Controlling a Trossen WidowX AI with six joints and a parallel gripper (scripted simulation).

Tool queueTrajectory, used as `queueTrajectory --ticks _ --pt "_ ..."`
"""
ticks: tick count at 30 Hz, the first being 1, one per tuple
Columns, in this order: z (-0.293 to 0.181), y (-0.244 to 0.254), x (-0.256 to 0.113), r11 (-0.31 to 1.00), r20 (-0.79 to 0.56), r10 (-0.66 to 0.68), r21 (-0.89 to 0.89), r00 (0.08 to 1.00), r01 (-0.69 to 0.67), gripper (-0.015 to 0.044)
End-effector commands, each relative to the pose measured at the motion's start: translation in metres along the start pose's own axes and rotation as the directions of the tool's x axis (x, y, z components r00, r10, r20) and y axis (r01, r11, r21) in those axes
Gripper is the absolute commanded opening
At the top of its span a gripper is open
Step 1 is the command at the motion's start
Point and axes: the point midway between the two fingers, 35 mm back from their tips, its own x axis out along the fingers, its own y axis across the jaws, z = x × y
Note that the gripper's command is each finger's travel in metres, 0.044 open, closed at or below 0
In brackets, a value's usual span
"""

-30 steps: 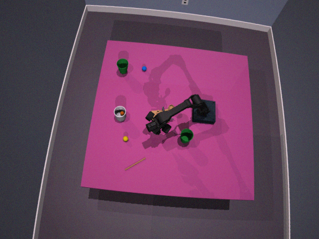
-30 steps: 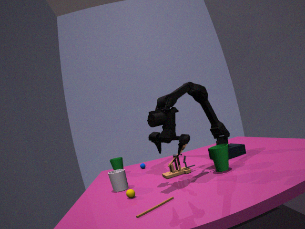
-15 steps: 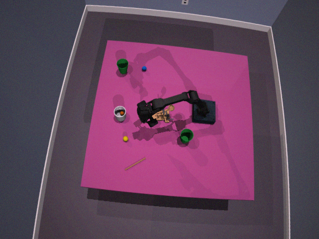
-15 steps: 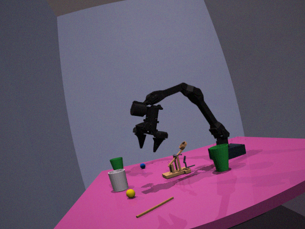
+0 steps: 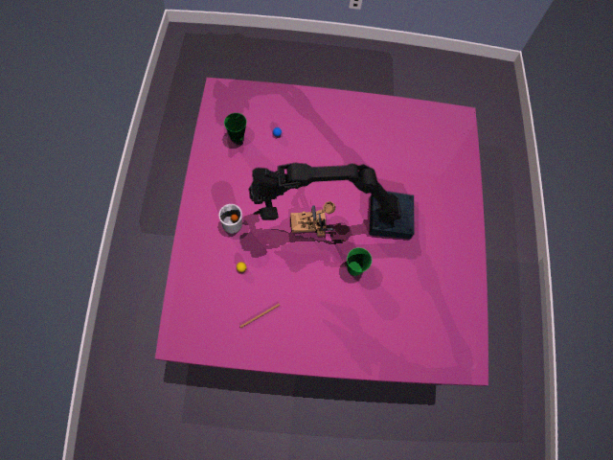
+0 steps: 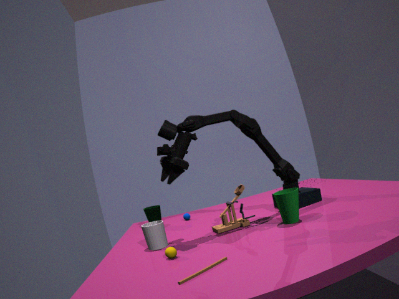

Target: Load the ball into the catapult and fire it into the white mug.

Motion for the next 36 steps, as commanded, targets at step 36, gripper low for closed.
queueTrajectory --ticks 36 --pt "0.019 -0.033 -0.007 0.993 0.111 -0.02 0.122 0.994 0.006 0.044"
